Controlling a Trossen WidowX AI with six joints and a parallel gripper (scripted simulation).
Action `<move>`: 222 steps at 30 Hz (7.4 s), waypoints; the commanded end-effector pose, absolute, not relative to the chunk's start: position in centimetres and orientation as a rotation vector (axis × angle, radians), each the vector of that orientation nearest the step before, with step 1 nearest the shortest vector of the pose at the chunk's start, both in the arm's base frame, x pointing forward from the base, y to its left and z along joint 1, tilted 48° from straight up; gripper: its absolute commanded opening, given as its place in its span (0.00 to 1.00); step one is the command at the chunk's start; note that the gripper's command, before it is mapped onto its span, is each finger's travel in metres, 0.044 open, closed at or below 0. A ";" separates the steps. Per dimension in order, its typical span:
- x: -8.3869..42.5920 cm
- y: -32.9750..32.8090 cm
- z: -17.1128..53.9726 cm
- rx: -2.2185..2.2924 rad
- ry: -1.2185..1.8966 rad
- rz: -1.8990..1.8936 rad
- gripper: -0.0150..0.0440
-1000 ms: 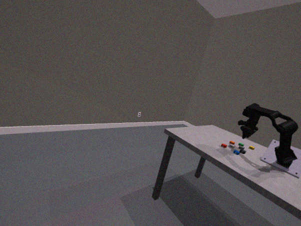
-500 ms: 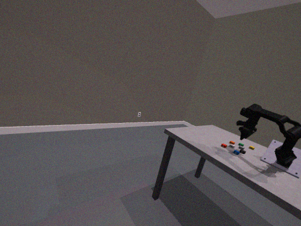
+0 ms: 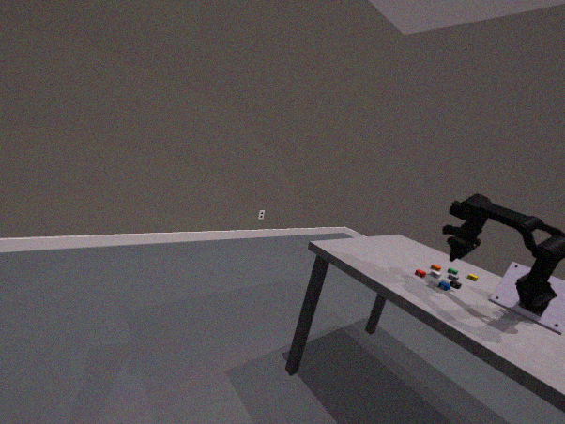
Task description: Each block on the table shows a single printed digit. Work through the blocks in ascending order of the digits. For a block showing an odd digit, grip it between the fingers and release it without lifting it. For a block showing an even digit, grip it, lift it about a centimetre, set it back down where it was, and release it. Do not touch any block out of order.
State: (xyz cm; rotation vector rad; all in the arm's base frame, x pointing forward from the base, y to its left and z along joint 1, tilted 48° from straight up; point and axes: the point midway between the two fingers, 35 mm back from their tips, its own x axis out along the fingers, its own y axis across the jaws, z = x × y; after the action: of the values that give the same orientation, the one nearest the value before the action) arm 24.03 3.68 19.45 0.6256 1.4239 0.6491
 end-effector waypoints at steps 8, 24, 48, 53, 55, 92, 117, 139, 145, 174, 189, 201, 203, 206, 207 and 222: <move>33.3 3.4 18.3 0.645 1.471 0.661 0.93; 33.3 3.4 18.3 0.645 1.471 0.661 0.93; 30.7 -3.1 11.3 0.613 1.488 0.697 0.93; 30.7 -3.1 11.3 0.613 1.488 0.697 0.93; 30.7 -3.1 11.3 0.613 1.488 0.697 0.93; 35.4 -8.3 5.4 0.609 1.486 0.695 0.93; 24.3 0.5 10.5 0.613 1.492 0.692 0.93; 23.8 5.5 6.3 0.616 1.489 0.698 0.93; 23.8 6.2 5.7 0.616 1.489 0.699 0.93; 23.7 6.8 5.1 0.617 1.489 0.700 0.46; 23.7 6.8 5.1 0.617 1.489 0.700 0.46; 23.7 6.8 5.2 0.617 1.489 0.700 0.46; 23.7 6.6 5.3 0.617 1.489 0.700 0.46; 23.7 6.3 5.6 0.617 1.489 0.700 0.46; 23.7 6.2 5.7 0.617 1.489 0.700 0.46; 23.7 5.7 6.1 0.617 1.489 0.700 0.46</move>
State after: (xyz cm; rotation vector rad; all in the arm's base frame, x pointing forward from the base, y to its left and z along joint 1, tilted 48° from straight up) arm 23.78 5.75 6.07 0.6227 1.4881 0.6982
